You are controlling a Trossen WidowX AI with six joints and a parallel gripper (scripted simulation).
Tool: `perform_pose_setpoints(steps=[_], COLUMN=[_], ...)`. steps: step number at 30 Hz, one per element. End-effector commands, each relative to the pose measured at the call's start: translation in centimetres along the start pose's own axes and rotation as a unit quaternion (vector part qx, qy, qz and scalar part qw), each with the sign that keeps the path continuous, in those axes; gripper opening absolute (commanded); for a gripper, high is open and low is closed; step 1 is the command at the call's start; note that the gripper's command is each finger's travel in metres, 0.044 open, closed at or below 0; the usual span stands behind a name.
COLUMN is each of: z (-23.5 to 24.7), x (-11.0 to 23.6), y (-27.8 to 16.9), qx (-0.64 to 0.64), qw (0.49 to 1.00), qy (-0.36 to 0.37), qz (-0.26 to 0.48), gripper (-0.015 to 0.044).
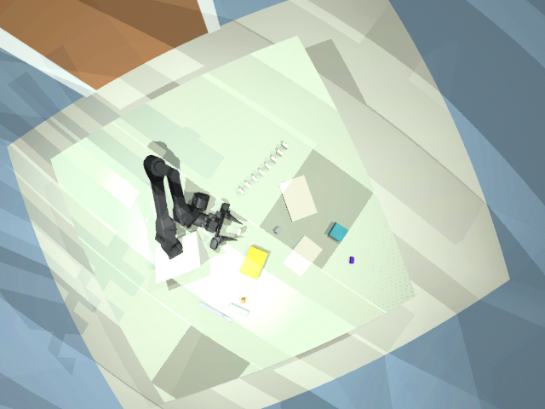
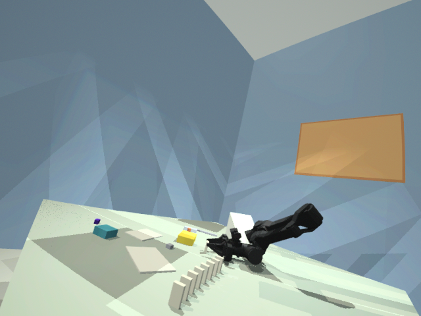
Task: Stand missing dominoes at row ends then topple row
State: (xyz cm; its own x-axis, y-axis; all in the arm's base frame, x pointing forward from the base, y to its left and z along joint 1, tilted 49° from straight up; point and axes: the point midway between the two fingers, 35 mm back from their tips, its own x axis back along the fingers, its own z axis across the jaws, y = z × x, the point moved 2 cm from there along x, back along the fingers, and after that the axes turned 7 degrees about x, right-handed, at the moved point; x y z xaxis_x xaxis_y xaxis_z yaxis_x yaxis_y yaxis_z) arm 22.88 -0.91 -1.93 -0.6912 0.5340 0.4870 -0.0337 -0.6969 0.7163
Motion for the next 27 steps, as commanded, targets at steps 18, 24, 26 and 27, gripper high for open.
perform_pose_setpoints(steps=[18, 24, 26, 27], z=[-0.6, 0.6, 1.2, 1.4], x=[-0.5, -4.1, -5.8, -6.5], y=[4.6, 4.4, 4.9, 5.2], qx=[0.019, 0.092, 0.114, 0.126], qw=[1.0, 0.991, 0.985, 0.981], qy=[-0.01, -0.054, -0.067, -0.073], qz=[0.014, 0.083, 0.114, 0.132], gripper=[0.044, 0.044, 0.044, 0.044])
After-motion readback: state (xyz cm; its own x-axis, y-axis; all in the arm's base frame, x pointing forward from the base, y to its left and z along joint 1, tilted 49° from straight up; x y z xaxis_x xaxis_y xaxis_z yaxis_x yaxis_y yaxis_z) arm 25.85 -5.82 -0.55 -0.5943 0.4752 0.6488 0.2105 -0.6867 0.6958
